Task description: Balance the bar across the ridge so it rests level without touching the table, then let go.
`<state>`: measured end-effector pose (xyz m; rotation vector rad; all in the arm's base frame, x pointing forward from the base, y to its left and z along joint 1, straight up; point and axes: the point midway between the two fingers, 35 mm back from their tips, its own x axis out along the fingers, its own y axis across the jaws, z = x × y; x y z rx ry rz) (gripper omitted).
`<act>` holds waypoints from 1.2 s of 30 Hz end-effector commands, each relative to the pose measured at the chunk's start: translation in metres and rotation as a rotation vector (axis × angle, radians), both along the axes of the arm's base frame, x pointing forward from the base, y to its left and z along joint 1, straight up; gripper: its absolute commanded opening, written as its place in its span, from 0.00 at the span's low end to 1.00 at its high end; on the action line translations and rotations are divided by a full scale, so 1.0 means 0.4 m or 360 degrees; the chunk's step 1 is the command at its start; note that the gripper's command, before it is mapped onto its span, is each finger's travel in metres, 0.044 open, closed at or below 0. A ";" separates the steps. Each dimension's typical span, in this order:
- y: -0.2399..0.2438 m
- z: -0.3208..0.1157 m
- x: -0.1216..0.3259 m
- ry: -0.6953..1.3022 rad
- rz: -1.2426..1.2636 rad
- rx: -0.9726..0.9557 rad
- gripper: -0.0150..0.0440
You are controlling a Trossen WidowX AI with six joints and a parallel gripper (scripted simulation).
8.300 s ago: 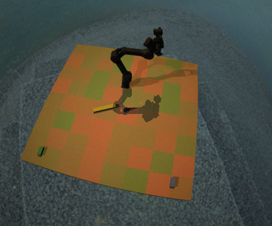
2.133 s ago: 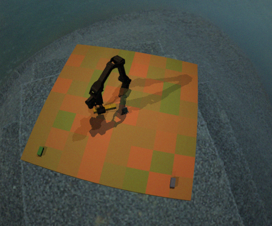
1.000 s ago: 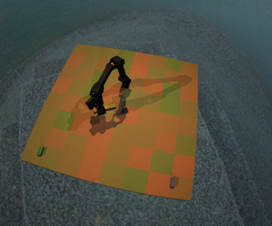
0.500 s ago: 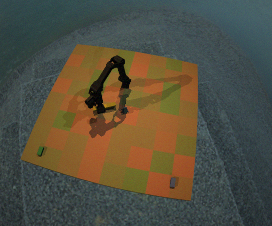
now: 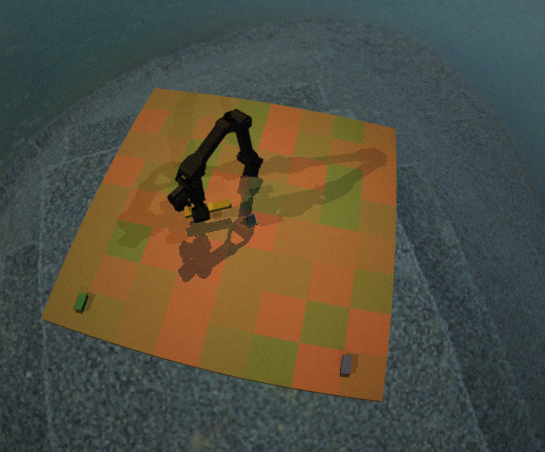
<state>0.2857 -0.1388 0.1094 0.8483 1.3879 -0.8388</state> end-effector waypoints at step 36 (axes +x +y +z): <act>0.230 0.096 -0.013 -0.0017 -0.1149 0.0017 0.25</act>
